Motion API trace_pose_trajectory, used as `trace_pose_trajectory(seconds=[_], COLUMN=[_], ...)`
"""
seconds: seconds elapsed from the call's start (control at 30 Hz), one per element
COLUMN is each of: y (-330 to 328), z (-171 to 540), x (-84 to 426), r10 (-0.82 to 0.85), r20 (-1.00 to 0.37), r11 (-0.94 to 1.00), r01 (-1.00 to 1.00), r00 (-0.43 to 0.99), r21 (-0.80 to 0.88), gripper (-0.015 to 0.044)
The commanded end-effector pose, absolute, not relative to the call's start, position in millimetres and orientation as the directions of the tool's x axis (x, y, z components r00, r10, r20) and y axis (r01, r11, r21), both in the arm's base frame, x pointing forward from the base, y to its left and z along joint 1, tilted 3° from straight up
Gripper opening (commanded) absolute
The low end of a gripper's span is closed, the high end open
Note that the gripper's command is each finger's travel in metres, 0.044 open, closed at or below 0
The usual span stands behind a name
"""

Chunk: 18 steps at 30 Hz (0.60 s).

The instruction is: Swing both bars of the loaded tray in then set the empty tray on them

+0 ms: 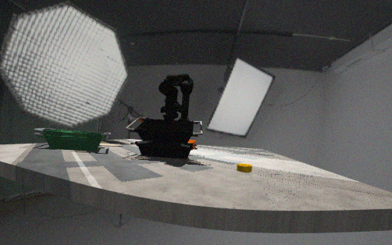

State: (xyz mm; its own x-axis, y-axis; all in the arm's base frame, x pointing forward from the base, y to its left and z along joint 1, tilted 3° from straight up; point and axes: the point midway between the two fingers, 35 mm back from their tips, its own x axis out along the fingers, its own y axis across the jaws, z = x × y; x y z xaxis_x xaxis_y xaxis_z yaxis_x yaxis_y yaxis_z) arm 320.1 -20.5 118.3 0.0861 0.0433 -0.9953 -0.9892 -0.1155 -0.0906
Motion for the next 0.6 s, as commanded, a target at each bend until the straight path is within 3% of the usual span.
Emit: trace_pose_trajectory(seconds=[0.0, 0.57], y=[-20.8, -20.9], z=[114.6, 107.7], x=[315.6, 311.8], r10=[0.042, 0.042], r20=[-0.997, -0.997], r11=[-0.119, -0.119], r01=[-0.99, -0.99], r00=[0.067, 0.067], r21=[-0.072, -0.071], gripper=[0.0, 0.0])
